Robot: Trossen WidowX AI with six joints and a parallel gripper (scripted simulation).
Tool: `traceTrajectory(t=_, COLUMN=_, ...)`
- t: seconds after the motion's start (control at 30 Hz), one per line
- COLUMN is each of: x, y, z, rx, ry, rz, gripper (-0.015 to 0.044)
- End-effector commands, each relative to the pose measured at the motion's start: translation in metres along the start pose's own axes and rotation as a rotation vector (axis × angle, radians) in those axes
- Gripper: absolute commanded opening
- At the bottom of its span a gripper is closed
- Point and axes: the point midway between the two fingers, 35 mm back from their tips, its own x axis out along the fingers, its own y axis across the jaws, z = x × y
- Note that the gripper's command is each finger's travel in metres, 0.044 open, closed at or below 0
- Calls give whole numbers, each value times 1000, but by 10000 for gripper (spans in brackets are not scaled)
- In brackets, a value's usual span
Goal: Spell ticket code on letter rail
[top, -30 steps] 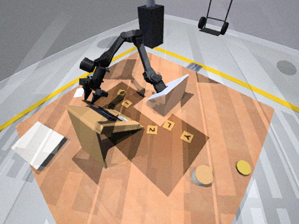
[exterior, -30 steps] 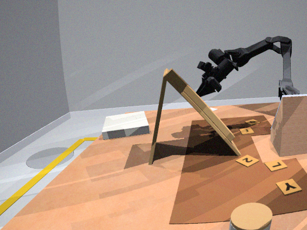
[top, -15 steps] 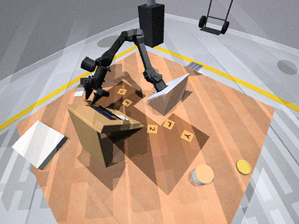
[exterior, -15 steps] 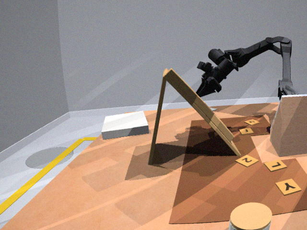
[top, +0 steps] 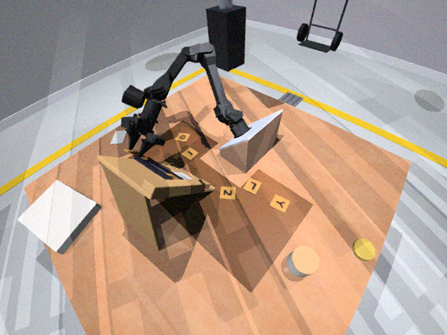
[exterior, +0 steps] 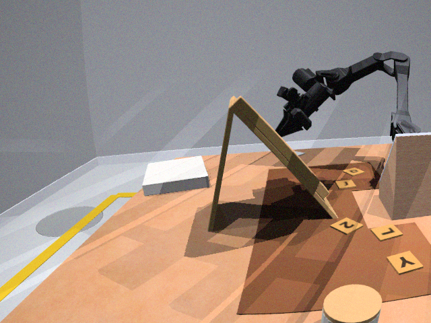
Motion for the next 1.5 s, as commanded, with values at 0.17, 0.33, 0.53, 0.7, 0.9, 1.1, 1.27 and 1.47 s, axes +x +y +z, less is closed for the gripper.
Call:
traceTrajectory(t=0.17, x=0, y=6, z=-1, rx=2, ry=3, rz=1, gripper=0)
traceTrajectory(t=0.33, x=0, y=8, z=-1, rx=2, ry=3, rz=1, gripper=0)
traceTrajectory(t=0.53, x=0, y=11, z=-1, rx=2, ry=3, rz=1, gripper=0)
traceTrajectory(t=0.7, x=0, y=14, z=-1, rx=2, ry=3, rz=2, gripper=0)
traceTrajectory(t=0.9, x=0, y=17, z=-1, rx=2, ry=3, rz=2, gripper=0)
traceTrajectory(t=1.1, x=0, y=20, z=-1, rx=2, ry=3, rz=2, gripper=0)
traceTrajectory(t=1.27, x=0, y=22, z=-1, rx=2, ry=3, rz=2, gripper=0)
traceTrajectory(t=1.47, x=0, y=26, z=-1, rx=2, ry=3, rz=2, gripper=0)
